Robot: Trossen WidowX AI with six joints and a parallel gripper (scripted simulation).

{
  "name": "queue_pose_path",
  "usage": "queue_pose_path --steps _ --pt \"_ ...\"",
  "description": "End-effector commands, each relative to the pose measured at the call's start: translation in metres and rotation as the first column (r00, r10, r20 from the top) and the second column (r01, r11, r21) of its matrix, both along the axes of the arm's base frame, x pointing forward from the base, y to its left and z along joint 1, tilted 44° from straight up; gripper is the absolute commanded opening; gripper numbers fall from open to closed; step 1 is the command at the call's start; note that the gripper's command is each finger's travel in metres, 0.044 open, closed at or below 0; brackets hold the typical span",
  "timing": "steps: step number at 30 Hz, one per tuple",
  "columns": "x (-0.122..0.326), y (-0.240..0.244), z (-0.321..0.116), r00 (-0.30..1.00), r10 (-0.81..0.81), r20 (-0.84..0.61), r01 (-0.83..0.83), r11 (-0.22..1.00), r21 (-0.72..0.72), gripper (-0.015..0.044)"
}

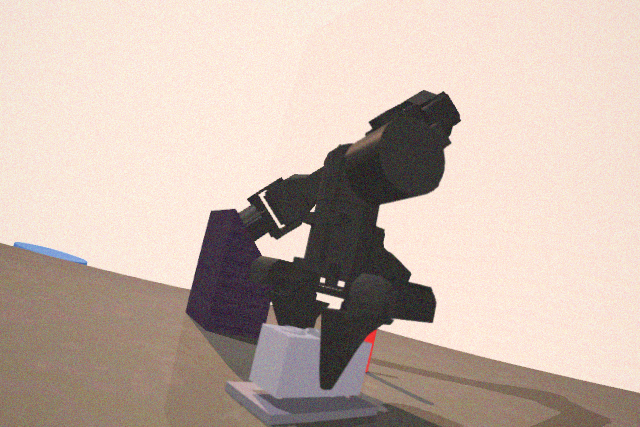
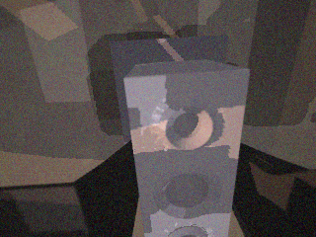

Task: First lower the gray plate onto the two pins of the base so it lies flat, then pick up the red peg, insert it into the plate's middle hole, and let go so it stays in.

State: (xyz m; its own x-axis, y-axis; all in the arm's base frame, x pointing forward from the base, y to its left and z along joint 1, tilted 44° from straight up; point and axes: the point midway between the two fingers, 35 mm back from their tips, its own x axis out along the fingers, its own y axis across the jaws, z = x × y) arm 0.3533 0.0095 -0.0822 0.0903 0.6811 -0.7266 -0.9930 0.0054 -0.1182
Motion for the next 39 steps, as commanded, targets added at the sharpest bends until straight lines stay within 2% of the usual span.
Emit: queue_pose_path --steps 1,8,25,30,36,39 --pt "-0.002 0.002 -0.002 1.000 0.000 -0.007 0.000 1.000 0.002 0.0000" --pt "0.000 0.001 -0.001 1.000 0.002 0.000 -0.002 1.000 0.000 0.0000" --pt "0.000 0.001 -0.001 1.000 0.002 0.000 -0.002 1.000 0.000 0.0440" --pt "0.001 -0.007 0.006 1.000 0.001 -0.001 -0.001 1.000 -0.002 0.0440" --pt "-0.008 -0.076 0.078 1.000 -0.001 -0.007 0.001 1.000 -0.005 0.0440" --pt "-0.010 -0.084 0.086 1.000 0.000 -0.008 0.000 1.000 -0.004 0.0440"
